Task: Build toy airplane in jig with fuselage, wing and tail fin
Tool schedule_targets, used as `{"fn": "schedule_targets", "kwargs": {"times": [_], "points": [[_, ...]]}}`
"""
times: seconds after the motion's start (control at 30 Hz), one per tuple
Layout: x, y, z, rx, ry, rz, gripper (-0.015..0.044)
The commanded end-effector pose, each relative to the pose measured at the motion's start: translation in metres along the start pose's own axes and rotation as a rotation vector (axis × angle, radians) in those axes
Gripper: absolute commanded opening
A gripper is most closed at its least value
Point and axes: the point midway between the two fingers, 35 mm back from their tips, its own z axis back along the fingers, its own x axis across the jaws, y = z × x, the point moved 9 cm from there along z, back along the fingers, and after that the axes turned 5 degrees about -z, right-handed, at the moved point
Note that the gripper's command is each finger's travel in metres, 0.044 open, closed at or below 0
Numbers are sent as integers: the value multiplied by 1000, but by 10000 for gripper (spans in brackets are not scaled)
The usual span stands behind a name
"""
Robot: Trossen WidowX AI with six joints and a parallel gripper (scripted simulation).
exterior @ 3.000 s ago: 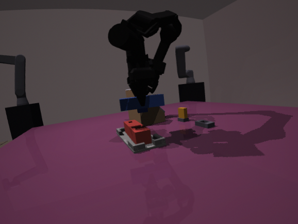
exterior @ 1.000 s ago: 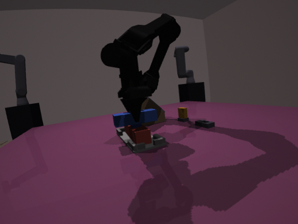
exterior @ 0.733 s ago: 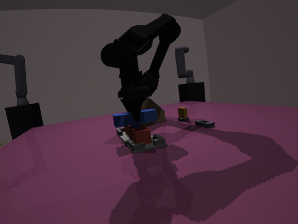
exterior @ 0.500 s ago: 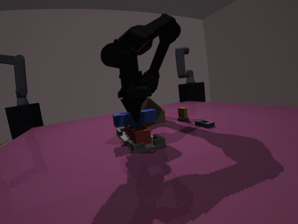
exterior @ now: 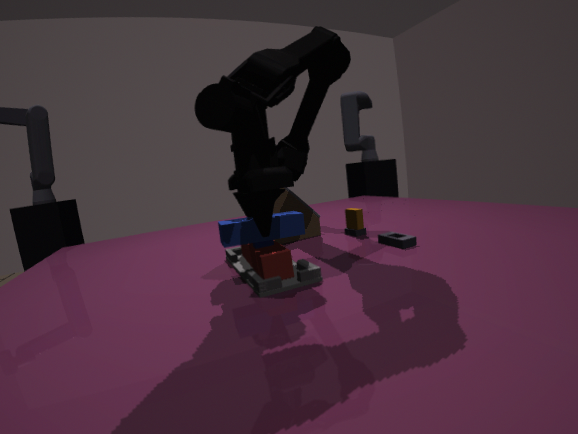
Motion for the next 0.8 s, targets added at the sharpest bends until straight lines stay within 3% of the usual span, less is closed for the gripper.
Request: {"fn": "schedule_targets", "kwargs": {"times": [0.0,0.4,0.57,0.73,0.77], "points": [[0,1,-3,-4,-3,-2,195],[0,2,-3,-4,-3,-1,195],[0,1,0,-1,1,-2,162],[0,1,0,-1,1,-2,31],[0,1,0,-1,1,-2,57]]}}
